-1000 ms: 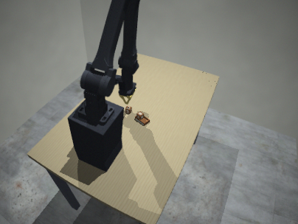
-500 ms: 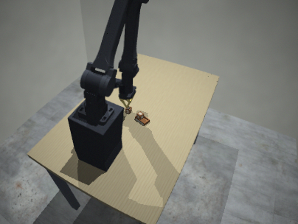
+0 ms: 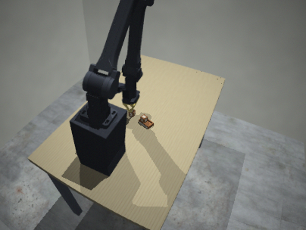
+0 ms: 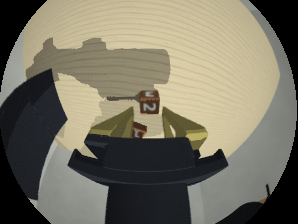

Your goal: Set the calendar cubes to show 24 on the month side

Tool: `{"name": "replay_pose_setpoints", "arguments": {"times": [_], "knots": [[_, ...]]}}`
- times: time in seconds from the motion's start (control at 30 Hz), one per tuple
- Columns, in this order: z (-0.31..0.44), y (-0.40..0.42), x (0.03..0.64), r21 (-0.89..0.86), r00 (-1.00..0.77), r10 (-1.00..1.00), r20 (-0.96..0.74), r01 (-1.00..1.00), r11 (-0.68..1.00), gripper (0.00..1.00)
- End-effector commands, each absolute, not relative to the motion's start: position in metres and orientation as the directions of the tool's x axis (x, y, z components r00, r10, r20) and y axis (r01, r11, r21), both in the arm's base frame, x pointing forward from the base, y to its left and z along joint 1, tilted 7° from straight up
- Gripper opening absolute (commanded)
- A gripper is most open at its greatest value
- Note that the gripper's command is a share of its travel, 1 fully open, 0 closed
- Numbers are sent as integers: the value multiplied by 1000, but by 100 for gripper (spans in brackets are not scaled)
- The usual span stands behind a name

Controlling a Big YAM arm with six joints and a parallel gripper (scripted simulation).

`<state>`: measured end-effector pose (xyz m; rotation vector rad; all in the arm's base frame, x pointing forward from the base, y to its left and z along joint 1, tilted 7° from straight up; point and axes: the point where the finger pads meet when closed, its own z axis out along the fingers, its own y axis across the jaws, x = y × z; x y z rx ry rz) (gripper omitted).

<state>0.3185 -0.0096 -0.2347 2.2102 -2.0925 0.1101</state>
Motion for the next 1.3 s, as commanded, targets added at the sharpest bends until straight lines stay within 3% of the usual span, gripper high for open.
{"name": "replay_pose_setpoints", "arguments": {"times": [0.0, 1.27], "knots": [[-227, -11, 337, -29, 61, -991, 116, -997, -65, 44], [-232, -11, 332, -13, 63, -991, 115, -998, -65, 44]]}}
